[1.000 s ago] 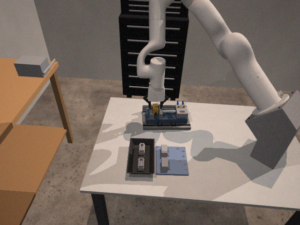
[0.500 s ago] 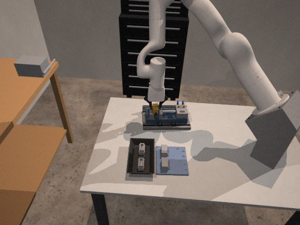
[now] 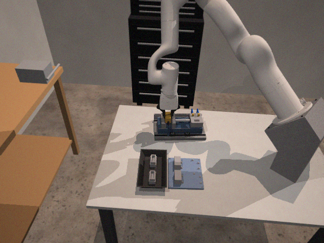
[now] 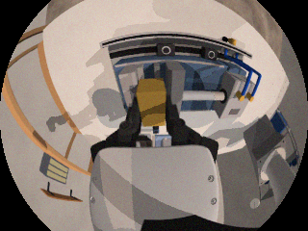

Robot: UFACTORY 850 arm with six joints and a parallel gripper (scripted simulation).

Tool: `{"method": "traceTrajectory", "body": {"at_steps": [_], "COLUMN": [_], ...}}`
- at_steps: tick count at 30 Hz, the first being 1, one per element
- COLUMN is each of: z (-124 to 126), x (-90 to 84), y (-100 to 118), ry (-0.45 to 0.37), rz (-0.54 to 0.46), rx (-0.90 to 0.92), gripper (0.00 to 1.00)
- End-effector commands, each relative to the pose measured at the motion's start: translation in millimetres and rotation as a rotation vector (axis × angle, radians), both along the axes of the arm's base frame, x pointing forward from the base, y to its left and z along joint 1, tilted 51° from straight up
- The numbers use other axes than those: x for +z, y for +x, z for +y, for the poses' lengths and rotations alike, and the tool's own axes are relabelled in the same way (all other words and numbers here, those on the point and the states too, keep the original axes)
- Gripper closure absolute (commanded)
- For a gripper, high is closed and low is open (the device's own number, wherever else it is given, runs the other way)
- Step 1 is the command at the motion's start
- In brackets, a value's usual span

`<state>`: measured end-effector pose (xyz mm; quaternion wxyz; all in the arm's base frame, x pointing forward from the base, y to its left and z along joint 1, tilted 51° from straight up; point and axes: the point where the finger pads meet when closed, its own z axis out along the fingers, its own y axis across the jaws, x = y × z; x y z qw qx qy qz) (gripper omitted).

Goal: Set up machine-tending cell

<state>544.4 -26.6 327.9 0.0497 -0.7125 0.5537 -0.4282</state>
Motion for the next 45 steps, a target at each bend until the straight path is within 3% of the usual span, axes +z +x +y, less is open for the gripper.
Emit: {"method": "traceTrajectory", "body": {"at_steps": [1, 45], "z": [0.2, 4.2], "x": [0.6, 6.8], "y": [0.3, -6.3], "ry": [0.000, 0.000], "rz": [-0.001, -0.001], "rx": [0.000, 0.000], "gripper": [1.00, 1.00]}}
